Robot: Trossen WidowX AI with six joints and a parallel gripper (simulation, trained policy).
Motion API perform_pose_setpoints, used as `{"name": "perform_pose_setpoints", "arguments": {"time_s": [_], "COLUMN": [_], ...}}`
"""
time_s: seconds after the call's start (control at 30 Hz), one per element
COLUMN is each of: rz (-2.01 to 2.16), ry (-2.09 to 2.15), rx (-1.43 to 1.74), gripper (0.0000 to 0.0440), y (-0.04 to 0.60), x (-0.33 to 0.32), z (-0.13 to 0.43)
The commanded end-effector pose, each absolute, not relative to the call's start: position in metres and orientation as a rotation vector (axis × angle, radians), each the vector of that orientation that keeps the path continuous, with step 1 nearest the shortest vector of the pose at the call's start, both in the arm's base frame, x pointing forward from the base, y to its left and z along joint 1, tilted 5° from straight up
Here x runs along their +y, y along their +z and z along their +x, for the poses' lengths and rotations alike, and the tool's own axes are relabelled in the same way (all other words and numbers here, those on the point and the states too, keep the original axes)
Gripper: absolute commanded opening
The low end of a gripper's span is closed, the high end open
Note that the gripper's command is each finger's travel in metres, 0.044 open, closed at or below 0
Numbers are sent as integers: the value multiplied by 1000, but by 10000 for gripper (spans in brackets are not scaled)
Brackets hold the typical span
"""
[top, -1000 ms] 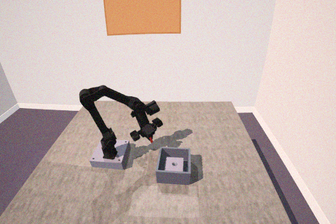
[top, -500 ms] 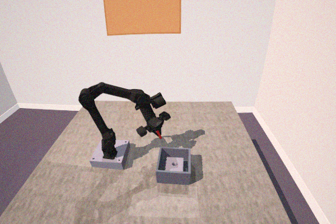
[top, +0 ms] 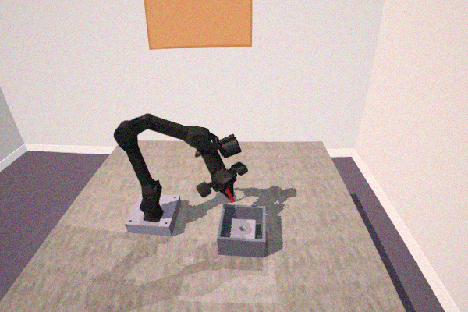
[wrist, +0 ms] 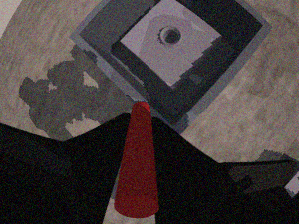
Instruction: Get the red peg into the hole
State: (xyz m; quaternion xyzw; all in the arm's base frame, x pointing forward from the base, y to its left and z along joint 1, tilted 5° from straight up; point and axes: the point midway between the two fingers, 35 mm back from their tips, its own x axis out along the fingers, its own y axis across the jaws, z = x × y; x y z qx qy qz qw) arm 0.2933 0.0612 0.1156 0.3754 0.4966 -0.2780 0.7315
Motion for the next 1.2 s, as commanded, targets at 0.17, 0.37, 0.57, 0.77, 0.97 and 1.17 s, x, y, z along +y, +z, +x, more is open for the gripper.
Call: {"name": "perform_pose_setpoints", "arguments": {"time_s": [0.17, 0.37, 0.57, 0.77, 0.97, 1.17], "rz": [842, 860, 877, 887, 875, 835], "ry": [-667, -697, -716, -731, -745, -752], "rx": [1062, 1058, 1071, 1101, 1137, 1173], "gripper": [0, 3, 10, 16, 23, 148], "y": [110, 102, 93, 80, 61, 48], "x": [32, 16, 5, -2, -5, -10], "z": [313, 324, 332, 338, 342, 345]}}
